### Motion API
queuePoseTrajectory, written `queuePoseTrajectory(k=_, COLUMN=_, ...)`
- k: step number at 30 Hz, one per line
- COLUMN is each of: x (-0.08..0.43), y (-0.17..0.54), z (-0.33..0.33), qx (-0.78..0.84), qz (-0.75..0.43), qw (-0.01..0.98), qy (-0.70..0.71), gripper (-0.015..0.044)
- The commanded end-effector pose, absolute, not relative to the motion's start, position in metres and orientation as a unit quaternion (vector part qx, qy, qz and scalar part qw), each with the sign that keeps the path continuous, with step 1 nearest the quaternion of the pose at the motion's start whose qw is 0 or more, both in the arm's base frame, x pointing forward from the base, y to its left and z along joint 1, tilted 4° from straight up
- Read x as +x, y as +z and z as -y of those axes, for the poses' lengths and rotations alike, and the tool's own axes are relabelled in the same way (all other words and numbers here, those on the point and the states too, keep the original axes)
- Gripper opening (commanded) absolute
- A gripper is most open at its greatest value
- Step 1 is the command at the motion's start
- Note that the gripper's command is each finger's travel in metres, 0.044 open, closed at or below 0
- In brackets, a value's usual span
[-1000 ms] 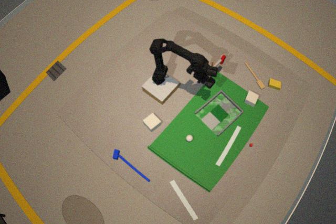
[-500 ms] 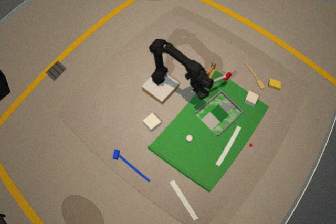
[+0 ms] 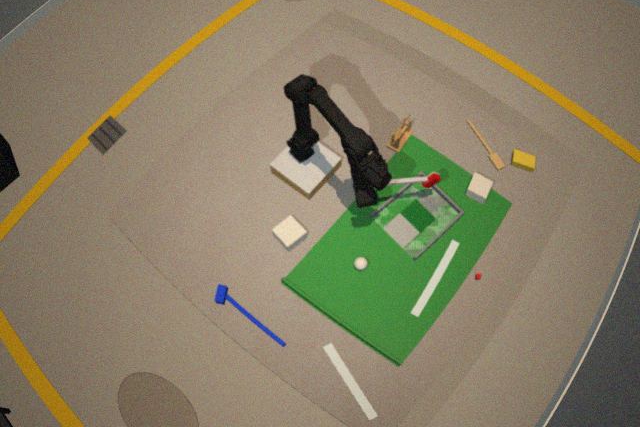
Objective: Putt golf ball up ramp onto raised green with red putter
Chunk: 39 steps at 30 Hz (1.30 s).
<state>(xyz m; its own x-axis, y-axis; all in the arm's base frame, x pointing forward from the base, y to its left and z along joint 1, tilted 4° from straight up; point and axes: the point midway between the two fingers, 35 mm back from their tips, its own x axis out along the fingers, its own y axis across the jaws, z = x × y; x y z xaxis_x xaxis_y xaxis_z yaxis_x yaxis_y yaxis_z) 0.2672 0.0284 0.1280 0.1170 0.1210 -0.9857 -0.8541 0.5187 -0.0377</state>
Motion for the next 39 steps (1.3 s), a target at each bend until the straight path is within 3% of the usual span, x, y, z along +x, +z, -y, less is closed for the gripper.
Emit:
queuePoseTrajectory(k=1, x=0.27, y=0.131, z=-0.007, qx=-0.307, qz=-0.571, qw=0.686, qy=0.329, gripper=0.0)
queuePoseTrajectory(k=39, x=0.208, y=0.143, z=0.161, qx=-0.035, qz=-0.675, qw=0.737, qy=0.022, gripper=0.0)
